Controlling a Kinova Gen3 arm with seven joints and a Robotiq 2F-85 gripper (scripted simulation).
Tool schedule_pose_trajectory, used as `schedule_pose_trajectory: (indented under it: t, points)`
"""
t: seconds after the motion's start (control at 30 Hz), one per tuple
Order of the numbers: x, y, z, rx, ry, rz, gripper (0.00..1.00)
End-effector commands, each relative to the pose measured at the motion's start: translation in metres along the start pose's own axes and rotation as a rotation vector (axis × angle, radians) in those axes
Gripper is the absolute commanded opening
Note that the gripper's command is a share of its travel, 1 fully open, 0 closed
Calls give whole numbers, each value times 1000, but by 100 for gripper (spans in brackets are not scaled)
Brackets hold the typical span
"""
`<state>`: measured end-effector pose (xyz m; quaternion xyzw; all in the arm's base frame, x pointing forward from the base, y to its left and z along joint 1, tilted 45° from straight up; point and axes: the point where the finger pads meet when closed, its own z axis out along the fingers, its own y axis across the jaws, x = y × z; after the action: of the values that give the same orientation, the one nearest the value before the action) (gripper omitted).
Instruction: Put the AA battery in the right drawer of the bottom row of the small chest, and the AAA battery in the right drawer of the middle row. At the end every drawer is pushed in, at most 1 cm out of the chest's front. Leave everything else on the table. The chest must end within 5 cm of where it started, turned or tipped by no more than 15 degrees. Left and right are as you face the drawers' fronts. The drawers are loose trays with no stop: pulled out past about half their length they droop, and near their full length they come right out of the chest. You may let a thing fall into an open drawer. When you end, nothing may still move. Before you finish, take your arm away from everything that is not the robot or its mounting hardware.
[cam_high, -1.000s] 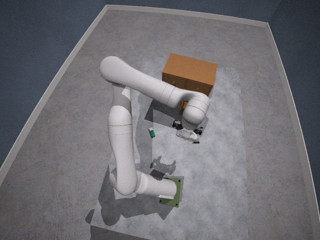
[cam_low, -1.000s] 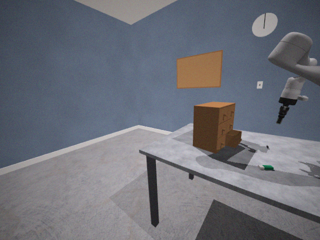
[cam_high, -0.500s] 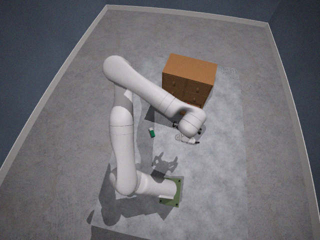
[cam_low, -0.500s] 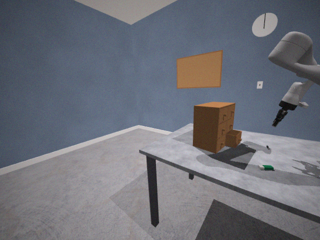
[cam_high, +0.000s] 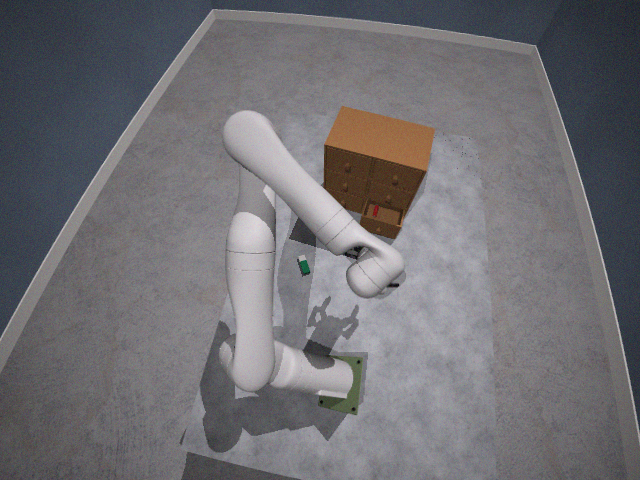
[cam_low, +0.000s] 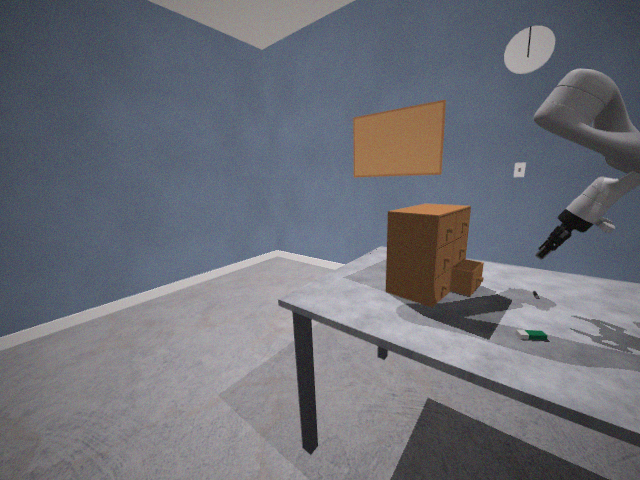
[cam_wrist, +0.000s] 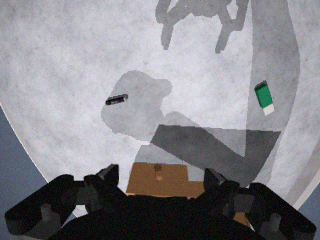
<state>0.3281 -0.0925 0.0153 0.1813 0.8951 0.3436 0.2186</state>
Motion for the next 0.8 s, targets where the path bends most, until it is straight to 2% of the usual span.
schedule_pose_trajectory:
  t: [0.0,0.27,0.33,0.77]
  points:
    - [6,-2,4,-1,-24,22,100]
    - [3,-2,18,0,-121,22,100]
    - [3,-2,18,0,-121,22,100]
    - [1,-2,37,2,-248,22,100]
